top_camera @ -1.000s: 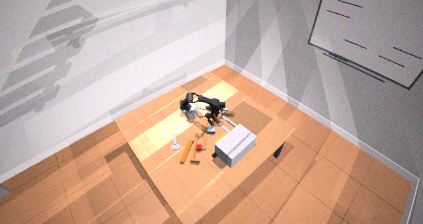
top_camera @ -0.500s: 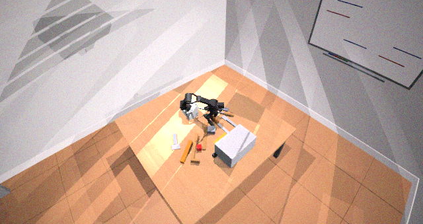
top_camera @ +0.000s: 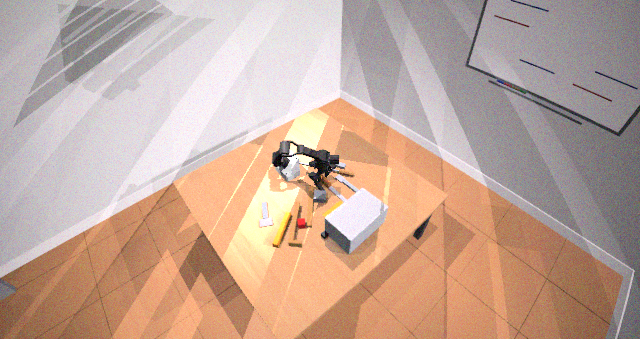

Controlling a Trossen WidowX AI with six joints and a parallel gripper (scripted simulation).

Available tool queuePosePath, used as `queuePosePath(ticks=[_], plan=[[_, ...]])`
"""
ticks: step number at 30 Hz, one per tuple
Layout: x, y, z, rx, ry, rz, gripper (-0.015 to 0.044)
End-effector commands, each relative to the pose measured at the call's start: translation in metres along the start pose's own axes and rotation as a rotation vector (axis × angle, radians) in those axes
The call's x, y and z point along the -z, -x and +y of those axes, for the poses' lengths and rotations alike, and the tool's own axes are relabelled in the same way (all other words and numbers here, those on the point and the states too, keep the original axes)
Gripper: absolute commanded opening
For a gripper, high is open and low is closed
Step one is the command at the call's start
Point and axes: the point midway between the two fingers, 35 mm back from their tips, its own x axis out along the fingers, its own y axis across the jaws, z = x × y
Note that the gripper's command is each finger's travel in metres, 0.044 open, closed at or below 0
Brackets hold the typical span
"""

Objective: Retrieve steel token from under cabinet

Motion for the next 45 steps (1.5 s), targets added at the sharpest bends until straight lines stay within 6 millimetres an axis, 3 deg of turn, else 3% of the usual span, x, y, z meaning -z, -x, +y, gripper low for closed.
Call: queuePosePath(ticks=[1,17,21,30,34,45], plan=[[0.0,-0.001,0.0,-0.001,0.0,0.001,0.027],[-0.004,-0.005,0.0,-0.001,0.002,0.001,0.027],[-0.001,-0.002,-0.001,0.007,-0.006,0.006,0.0165],[-0.001,-0.002,-0.001,0.007,-0.006,0.006,0.0105],[-0.001,-0.002,-0.001,0.007,-0.006,0.006,0.0],[0.009,-0.002,-0.001,0.004,-0.004,0.004,0.0]])
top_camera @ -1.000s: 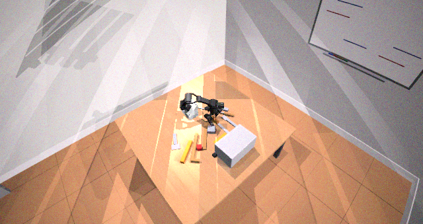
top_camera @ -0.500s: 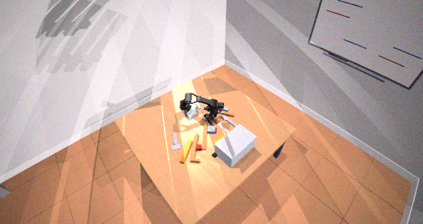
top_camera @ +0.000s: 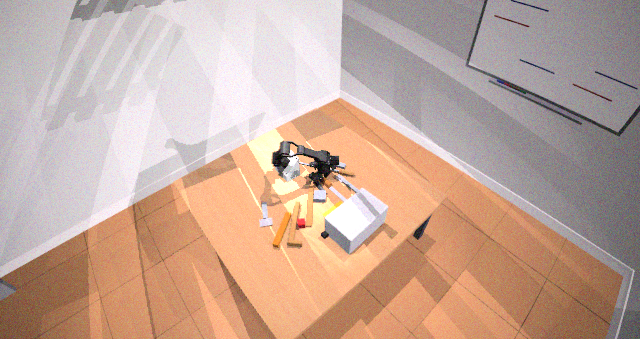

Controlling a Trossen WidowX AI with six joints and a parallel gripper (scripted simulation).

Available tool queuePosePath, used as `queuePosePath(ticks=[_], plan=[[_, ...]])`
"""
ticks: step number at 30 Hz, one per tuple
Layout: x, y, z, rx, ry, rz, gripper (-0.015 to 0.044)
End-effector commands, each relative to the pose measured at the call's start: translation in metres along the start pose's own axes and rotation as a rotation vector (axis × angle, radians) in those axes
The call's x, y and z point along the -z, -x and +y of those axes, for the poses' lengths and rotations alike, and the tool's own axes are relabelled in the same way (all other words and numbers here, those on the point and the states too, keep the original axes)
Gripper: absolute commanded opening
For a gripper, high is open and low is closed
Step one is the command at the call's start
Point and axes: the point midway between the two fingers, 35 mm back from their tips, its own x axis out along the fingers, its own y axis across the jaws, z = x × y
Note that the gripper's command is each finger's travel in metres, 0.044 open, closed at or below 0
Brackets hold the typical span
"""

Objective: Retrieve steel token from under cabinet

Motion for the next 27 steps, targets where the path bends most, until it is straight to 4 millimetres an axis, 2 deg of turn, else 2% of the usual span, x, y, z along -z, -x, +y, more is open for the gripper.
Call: queuePosePath(ticks=[1,27], plan=[[0.007,0.0,-0.001,0.003,-0.003,-0.001,0.0],[0.043,0.001,0.001,-0.001,-0.001,-0.002,0.0]])
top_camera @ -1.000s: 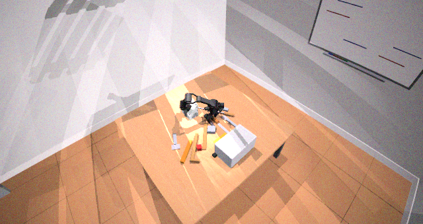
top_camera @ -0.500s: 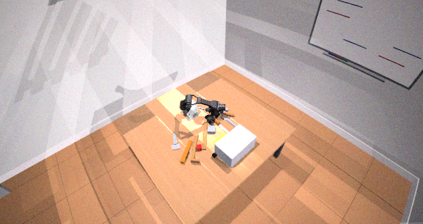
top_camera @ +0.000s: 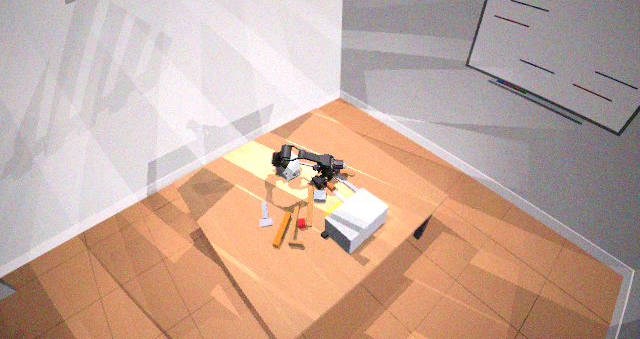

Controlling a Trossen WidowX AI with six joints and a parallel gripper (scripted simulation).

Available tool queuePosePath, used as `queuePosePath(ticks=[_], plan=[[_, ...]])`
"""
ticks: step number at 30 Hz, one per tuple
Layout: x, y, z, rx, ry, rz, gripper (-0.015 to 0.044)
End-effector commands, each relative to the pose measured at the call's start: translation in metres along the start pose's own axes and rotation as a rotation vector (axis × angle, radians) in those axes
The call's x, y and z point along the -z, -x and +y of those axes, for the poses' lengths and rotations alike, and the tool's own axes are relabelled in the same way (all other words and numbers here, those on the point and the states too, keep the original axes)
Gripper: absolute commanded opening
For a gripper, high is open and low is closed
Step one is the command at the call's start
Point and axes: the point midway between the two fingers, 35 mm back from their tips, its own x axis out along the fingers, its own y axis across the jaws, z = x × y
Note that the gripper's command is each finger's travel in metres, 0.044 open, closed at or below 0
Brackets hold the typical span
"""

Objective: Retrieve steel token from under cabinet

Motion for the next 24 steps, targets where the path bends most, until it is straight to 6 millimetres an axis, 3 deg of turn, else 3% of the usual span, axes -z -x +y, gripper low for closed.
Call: queuePosePath(ticks=[1,24], plan=[[0.007,0.0,-0.001,0.004,-0.002,-0.001,0.0],[0.036,0.001,0.001,0.003,-0.002,0.0,0.0]])
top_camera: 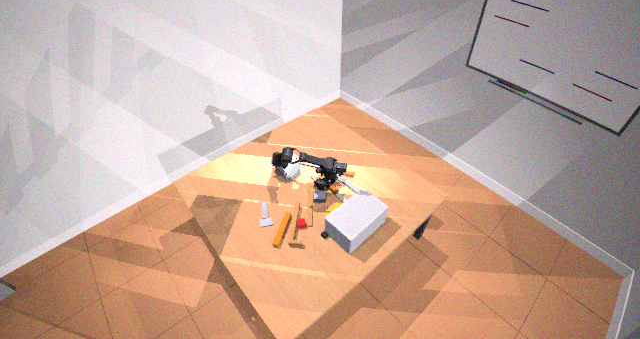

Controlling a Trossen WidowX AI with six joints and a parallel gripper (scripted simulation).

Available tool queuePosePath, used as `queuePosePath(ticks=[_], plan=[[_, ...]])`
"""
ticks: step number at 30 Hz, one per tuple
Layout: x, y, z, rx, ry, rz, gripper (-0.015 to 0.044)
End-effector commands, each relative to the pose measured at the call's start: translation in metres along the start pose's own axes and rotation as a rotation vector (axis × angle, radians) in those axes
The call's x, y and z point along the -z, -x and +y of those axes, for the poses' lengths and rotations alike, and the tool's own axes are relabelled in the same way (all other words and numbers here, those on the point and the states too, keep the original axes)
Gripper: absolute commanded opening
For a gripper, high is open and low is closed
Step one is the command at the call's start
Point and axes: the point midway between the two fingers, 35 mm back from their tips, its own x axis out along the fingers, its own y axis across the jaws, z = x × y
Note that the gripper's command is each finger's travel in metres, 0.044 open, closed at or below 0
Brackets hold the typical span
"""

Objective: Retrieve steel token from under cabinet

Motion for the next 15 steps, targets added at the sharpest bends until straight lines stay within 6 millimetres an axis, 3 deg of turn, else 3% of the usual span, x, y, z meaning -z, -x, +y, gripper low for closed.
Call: queuePosePath(ticks=[1,15], plan=[[0.007,0.0,-0.001,0.003,-0.001,0.001,0.0],[0.023,0.0,0.0,0.003,-0.002,0.001,0.0]])
